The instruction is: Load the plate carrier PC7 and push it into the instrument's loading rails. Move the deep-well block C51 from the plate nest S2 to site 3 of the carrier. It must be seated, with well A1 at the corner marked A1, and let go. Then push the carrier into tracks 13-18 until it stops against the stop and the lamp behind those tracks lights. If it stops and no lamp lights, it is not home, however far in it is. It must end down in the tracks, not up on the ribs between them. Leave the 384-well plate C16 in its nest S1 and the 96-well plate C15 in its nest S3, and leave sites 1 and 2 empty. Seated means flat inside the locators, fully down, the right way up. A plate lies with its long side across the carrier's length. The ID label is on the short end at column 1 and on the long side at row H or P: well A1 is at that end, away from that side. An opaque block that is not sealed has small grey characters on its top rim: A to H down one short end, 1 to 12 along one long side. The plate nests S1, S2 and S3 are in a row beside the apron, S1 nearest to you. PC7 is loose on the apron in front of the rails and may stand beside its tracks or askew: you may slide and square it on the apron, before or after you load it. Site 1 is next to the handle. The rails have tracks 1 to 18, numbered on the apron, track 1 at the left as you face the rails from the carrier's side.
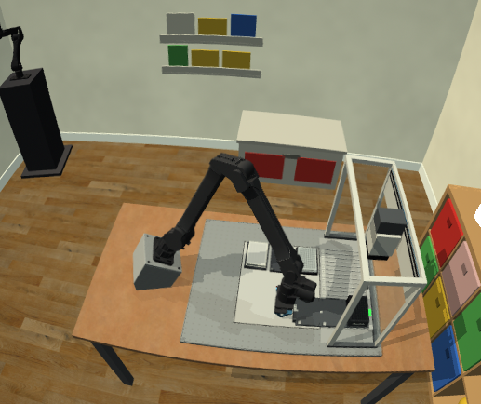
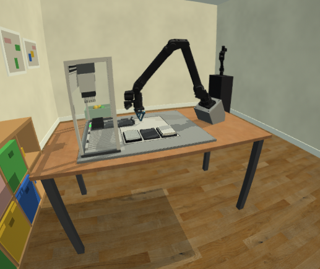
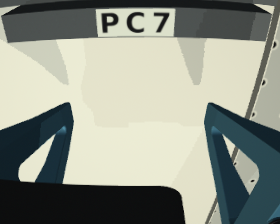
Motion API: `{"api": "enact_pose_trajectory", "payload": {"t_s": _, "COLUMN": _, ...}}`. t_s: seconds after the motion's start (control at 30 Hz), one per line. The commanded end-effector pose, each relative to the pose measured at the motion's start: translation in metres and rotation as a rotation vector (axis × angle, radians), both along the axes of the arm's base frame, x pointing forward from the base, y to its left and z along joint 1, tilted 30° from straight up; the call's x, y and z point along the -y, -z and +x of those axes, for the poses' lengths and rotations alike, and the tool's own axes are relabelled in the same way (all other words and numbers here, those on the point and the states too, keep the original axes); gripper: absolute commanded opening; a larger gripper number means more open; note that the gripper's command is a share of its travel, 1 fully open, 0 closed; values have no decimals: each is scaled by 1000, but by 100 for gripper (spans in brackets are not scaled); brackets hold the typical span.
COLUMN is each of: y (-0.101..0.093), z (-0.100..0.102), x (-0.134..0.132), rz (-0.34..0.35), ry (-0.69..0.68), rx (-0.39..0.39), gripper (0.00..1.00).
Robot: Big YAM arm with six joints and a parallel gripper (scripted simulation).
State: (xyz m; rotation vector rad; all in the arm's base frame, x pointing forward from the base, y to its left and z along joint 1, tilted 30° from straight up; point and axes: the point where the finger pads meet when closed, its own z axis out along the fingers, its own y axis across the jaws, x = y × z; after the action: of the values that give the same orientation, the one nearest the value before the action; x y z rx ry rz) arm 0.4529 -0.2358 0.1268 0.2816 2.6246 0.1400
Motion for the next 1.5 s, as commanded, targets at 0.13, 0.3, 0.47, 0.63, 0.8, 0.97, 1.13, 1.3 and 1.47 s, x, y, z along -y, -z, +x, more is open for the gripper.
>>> {"api": "enact_pose_trajectory", "payload": {"t_s": 0.13, "y": -66, "z": -5, "x": 15, "rz": -52, "ry": 3, "rx": 75, "gripper": 80}}
{"api": "enact_pose_trajectory", "payload": {"t_s": 0.3, "y": -84, "z": -15, "x": 15, "rz": -53, "ry": 3, "rx": 76, "gripper": 80}}
{"api": "enact_pose_trajectory", "payload": {"t_s": 0.47, "y": -95, "z": -22, "x": 16, "rz": -54, "ry": 3, "rx": 76, "gripper": 80}}
{"api": "enact_pose_trajectory", "payload": {"t_s": 0.63, "y": -112, "z": -33, "x": 16, "rz": -56, "ry": 3, "rx": 77, "gripper": 80}}
{"api": "enact_pose_trajectory", "payload": {"t_s": 0.8, "y": -130, "z": -44, "x": 16, "rz": -58, "ry": 3, "rx": 77, "gripper": 80}}
{"api": "enact_pose_trajectory", "payload": {"t_s": 0.97, "y": -145, "z": -53, "x": 17, "rz": -14, "ry": 78, "rx": 75, "gripper": 100}}
{"api": "enact_pose_trajectory", "payload": {"t_s": 1.13, "y": -162, "z": -64, "x": 17, "rz": 29, "ry": 153, "rx": 73, "gripper": 100}}
{"api": "enact_pose_trajectory", "payload": {"t_s": 1.3, "y": -191, "z": -82, "x": 19, "rz": 16, "ry": 136, "rx": 74, "gripper": 100}}
{"api": "enact_pose_trajectory", "payload": {"t_s": 1.47, "y": -174, "z": -89, "x": 13, "rz": 34, "ry": 147, "rx": 75, "gripper": 100}}
